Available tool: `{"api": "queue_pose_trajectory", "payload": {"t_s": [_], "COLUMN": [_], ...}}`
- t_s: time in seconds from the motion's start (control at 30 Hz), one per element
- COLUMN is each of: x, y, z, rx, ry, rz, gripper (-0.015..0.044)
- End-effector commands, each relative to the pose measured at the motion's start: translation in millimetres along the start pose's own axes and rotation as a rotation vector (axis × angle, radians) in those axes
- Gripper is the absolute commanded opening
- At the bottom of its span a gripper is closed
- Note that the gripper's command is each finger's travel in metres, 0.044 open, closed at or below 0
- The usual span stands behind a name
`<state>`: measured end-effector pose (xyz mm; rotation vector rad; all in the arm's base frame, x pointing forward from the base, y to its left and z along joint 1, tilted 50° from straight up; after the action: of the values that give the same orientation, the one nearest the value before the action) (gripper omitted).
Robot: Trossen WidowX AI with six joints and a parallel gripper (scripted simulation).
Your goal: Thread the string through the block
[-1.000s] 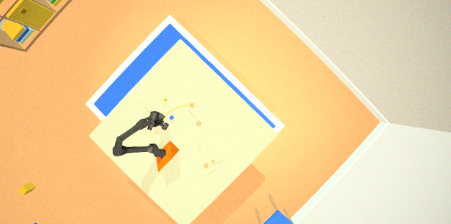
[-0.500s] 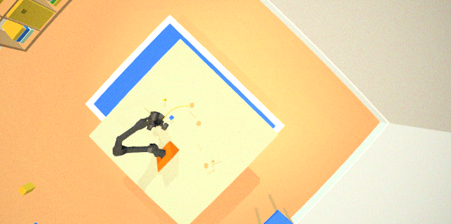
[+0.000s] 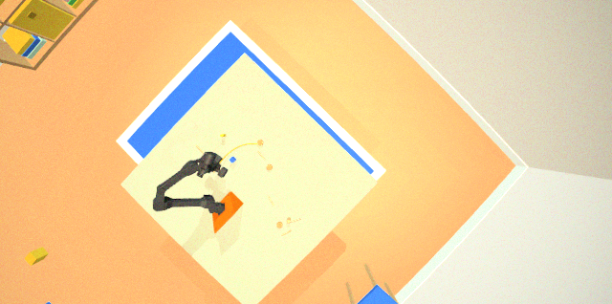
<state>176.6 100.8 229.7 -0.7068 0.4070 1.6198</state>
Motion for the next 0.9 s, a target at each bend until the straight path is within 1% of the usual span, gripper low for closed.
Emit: {"api": "queue_pose_trajectory", "payload": {"t_s": [0.0, 0.7, 0.87], "x": [-5, -32, -29], "y": [-1, 1, 1], "z": [0, 0, 0], "rx": [0.0, 0.002, 0.002], "ry": [-0.002, -0.008, -0.003], "rz": [0.002, 0.001, 0.0], "gripper": [0.0, 0.0, 0.0]}}
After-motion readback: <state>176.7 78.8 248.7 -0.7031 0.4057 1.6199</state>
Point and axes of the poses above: the point midway between the two fingers, 35 mm back from their tips, its own x axis out along the fingers, its own z axis across the jaws, y = z × x, the point moved 9 cm from there along -x, back along the fingers, and after that the axes turned 3 degrees about x, right-handed, at the moved point
